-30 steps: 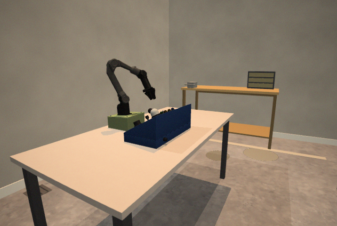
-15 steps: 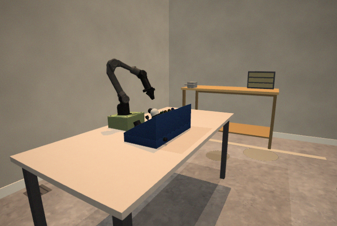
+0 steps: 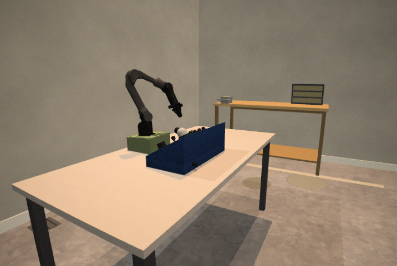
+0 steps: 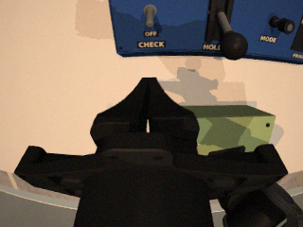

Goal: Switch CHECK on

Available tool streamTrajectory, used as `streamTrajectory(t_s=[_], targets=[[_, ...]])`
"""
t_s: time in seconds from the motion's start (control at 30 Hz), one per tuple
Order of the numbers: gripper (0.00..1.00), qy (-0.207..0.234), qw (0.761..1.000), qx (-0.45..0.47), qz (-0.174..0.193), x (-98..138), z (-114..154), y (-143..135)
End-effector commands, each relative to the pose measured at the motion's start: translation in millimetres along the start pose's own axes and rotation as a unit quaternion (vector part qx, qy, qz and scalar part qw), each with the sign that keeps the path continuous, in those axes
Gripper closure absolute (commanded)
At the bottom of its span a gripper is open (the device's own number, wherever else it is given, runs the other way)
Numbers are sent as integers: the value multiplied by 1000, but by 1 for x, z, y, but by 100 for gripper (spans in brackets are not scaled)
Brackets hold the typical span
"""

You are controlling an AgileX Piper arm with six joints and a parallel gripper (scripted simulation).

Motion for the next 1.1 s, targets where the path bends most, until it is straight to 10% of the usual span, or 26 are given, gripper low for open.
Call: streamTrajectory(t_s=[0.0, 1.07], targets=[[100, 0, 1000, 0, 0, -1, 0, 0], [100, 0, 1000, 0, 0, -90, 1, 1]])
Point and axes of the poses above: the point where the finger pads meet when closed, its own x axis back along the fingers, its own y axis across the jaws, z = x × y, the point moved 5 cm from there along x, back along the fingers, and after that the axes turned 11 degrees about -x, right-handed, at the moved point
